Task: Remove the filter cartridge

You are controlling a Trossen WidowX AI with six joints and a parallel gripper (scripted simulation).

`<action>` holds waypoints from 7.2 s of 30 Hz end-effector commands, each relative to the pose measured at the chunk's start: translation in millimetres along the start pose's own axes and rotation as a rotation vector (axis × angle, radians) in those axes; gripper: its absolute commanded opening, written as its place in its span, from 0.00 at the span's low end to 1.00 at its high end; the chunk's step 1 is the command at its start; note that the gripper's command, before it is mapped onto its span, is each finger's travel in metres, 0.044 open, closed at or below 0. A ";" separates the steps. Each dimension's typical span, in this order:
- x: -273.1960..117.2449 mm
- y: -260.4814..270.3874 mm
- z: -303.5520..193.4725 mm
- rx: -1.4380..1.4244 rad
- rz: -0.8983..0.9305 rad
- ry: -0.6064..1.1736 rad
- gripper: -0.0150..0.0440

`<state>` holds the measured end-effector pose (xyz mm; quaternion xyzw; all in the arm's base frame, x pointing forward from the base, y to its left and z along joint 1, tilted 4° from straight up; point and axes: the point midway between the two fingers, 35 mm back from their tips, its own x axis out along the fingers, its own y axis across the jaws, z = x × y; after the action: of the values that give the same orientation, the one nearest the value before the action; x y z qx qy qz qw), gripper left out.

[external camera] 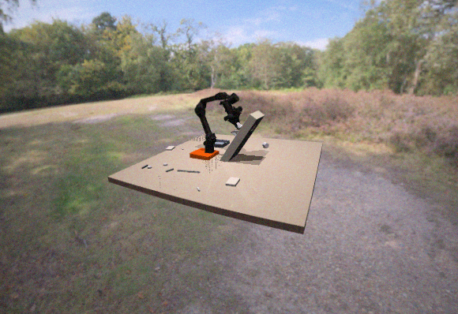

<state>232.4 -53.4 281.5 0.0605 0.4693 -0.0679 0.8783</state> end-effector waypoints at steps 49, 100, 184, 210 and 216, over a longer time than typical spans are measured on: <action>-55.0 77.6 2.9 -0.001 0.010 0.001 0.25; -72.8 237.8 -119.6 -0.962 0.576 -0.012 0.25; 22.8 265.7 -376.1 -1.536 0.904 -0.008 0.57; -27.2 266.7 -348.3 -1.542 0.908 -0.005 1.00; -27.2 266.7 -348.3 -1.542 0.908 -0.005 1.00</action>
<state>-19.8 269.3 123.3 -0.3671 0.3136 0.6205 0.6179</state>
